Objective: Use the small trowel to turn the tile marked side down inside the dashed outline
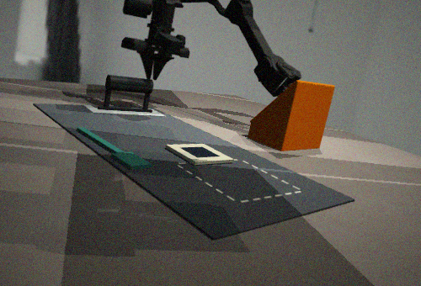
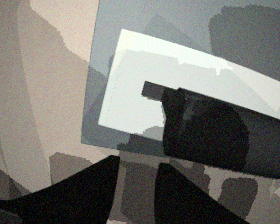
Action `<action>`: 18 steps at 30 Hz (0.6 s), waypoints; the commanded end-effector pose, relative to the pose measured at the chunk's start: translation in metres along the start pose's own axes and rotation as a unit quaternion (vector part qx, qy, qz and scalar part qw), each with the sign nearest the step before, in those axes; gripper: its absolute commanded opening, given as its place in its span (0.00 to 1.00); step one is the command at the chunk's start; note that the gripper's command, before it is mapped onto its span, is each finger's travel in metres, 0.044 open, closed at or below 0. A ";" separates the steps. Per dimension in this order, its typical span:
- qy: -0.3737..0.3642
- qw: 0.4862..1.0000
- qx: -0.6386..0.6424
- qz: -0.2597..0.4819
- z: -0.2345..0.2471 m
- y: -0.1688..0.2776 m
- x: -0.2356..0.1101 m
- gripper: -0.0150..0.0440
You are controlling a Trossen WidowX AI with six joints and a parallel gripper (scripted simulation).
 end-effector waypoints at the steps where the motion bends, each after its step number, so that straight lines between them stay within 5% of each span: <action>1: 0.000 1.000 0.000 0.000 0.000 0.000 0.000 0.36; 18: 0.000 1.000 0.000 0.000 0.000 0.000 0.000 0.25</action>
Point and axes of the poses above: the point midway between the two fingers, 35 mm back from their tips, its own x axis out along the fingers, its own z axis across the jaws, y = z × x, the point moved 1 cm from there along -x, back along the fingers, and after that the axes turned 9 degrees about -x, right-handed, at the moved point
